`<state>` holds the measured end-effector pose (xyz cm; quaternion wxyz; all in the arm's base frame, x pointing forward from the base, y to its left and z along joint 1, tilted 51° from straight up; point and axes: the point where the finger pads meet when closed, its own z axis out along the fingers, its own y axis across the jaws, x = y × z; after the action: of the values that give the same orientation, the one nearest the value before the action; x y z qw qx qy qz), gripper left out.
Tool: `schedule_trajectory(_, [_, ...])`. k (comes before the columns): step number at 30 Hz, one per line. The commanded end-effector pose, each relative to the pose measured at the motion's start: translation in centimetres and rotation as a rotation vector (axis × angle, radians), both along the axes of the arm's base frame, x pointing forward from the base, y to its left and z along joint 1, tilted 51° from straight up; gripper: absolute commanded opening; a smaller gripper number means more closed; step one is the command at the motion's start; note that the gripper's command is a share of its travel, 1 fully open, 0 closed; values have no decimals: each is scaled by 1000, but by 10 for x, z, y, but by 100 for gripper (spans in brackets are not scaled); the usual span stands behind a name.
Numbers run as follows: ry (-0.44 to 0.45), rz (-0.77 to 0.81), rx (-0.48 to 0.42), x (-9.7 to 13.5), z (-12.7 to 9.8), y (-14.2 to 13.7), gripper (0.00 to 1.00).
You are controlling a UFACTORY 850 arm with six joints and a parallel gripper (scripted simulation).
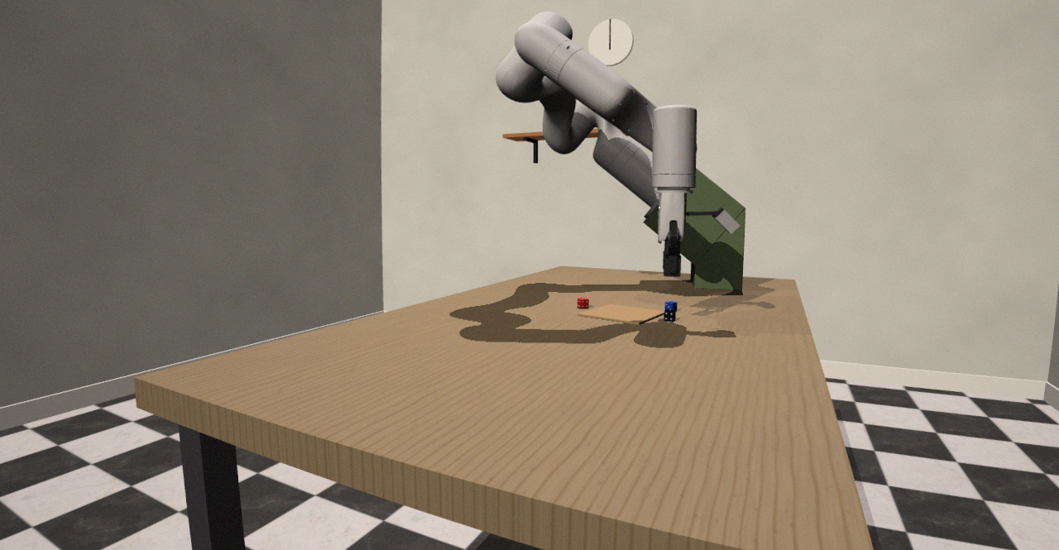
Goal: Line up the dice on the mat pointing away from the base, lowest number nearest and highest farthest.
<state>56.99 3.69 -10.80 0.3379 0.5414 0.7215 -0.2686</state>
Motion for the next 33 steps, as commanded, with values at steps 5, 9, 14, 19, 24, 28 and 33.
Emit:
schedule_trajectory(5, [-167,-121,43,2,-4,-4,100])
schedule_trajectory(9, [-169,-122,44,2,-4,-4,36])
schedule_trajectory(14, [-169,-122,44,2,-4,-4,36])
schedule_trajectory(19, [-169,-122,44,2,-4,-4,36])
schedule_trajectory(24, [-169,-122,44,2,-4,-4,36])
schedule_trajectory(28, [-169,-122,44,2,-4,-4,36])
schedule_trajectory(33, [-169,-122,44,2,-4,-4,36])
